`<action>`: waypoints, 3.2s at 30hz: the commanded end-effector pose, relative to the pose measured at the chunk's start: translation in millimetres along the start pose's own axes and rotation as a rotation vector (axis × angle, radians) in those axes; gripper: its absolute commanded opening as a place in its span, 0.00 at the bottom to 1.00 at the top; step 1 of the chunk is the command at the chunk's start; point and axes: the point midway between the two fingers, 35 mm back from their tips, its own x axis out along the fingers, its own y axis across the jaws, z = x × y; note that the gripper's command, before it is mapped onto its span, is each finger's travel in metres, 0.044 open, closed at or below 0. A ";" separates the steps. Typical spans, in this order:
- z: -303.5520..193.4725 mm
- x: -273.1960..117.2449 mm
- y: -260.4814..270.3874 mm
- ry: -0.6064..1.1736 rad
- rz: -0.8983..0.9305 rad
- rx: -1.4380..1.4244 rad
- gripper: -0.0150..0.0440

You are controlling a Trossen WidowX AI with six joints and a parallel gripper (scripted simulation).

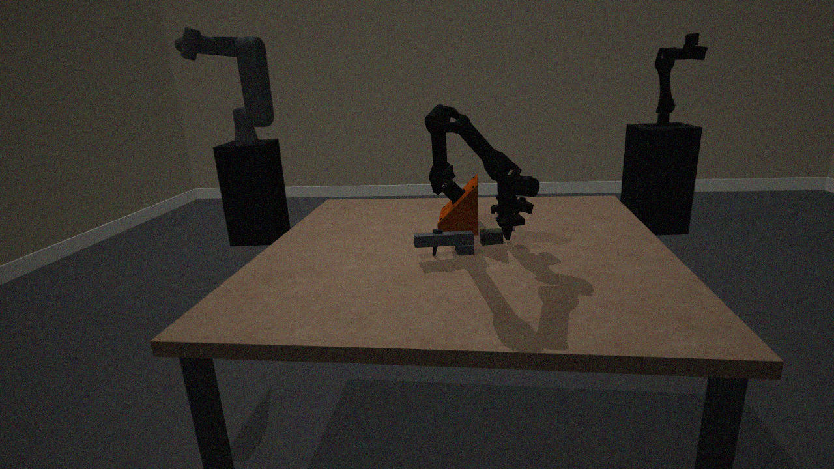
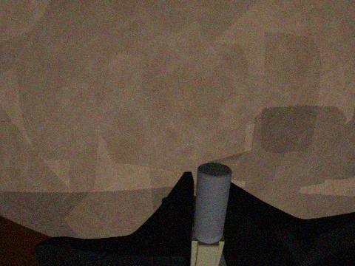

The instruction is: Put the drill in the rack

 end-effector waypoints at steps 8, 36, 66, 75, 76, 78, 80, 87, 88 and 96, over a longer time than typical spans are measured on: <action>-6.9 4.3 1.4 0.019 0.007 0.001 0.25; 0.0 0.0 0.0 0.000 0.000 0.000 0.52; 0.9 -72.8 1.5 0.015 0.007 0.000 1.00; 40.0 -81.1 18.6 -0.140 0.048 0.081 1.00; 55.6 -85.4 25.9 -0.204 0.069 0.110 1.00; 85.7 -95.9 42.0 -0.330 0.123 0.157 1.00; 113.6 -108.7 60.4 -0.448 0.192 0.189 1.00; 183.7 -166.3 144.4 -0.757 0.542 0.172 1.00; 189.1 -175.2 158.6 -0.782 0.603 0.154 1.00; 183.5 -236.1 278.5 -0.762 1.112 -0.113 1.00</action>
